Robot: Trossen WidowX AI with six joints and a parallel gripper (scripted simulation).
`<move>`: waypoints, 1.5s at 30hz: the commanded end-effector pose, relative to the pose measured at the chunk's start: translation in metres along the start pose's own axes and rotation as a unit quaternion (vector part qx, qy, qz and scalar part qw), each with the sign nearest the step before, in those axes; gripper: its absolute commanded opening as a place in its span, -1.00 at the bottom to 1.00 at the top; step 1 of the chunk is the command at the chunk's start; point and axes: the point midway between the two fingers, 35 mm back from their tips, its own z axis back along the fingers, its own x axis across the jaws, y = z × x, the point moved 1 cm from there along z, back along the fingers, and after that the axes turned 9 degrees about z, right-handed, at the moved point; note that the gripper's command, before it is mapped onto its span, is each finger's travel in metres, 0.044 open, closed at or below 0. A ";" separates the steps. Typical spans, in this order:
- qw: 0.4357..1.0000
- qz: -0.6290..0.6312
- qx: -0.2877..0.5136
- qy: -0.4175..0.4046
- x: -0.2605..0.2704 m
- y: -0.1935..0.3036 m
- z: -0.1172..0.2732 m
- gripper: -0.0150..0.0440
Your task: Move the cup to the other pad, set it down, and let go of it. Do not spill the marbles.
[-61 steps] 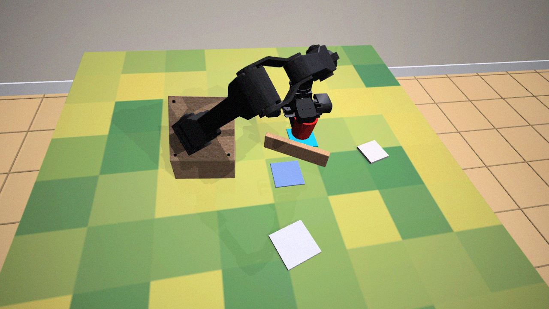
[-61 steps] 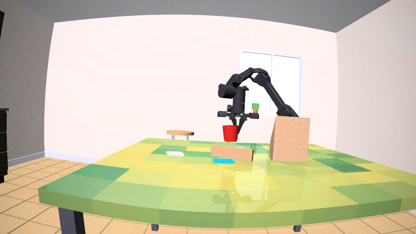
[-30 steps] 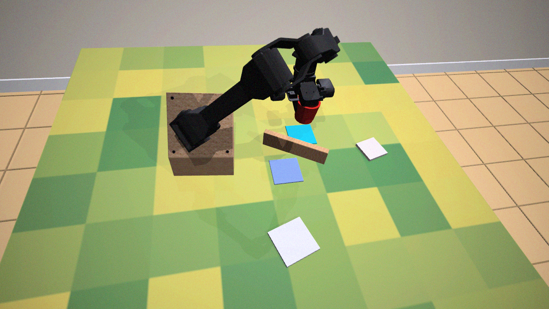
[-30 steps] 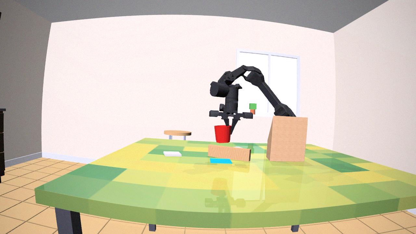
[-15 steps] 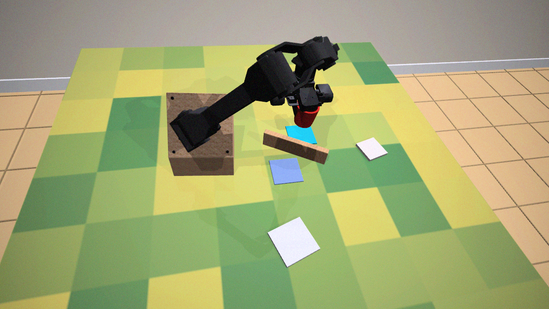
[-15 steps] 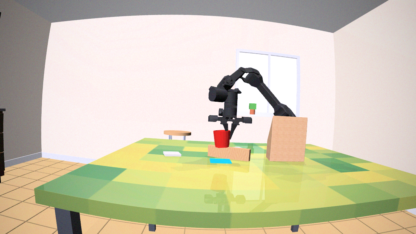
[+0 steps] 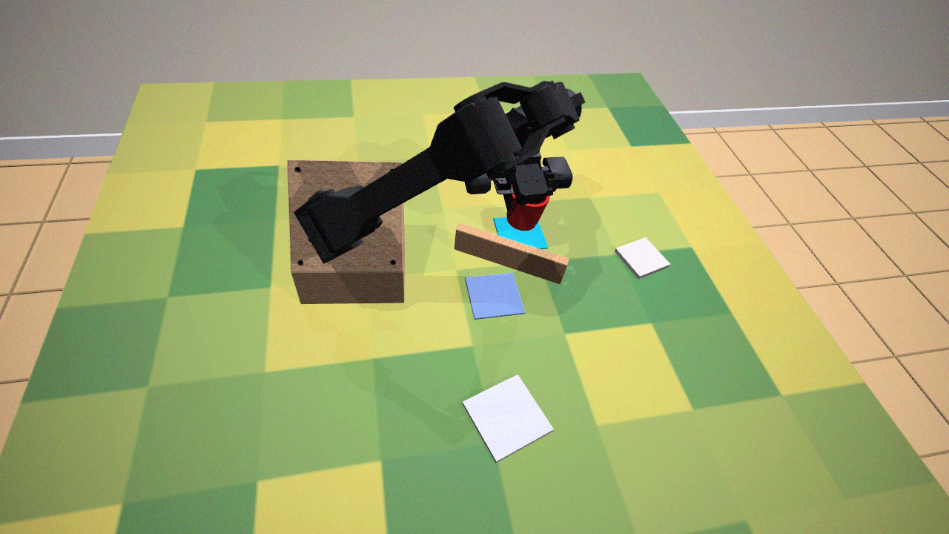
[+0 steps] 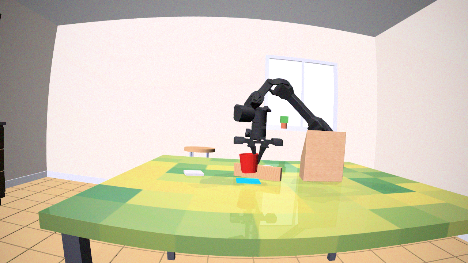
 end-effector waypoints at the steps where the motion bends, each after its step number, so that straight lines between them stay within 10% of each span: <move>1: 1.000 0.003 -0.003 0.001 -0.001 0.000 -0.010 -0.49; 28: 1.000 0.000 -0.001 0.002 -0.001 0.000 -0.027 -0.49; 33: 1.000 0.000 -0.001 0.002 -0.001 0.000 -0.027 -0.06; 45: 1.000 0.000 -0.001 0.002 -0.001 0.000 -0.021 -0.06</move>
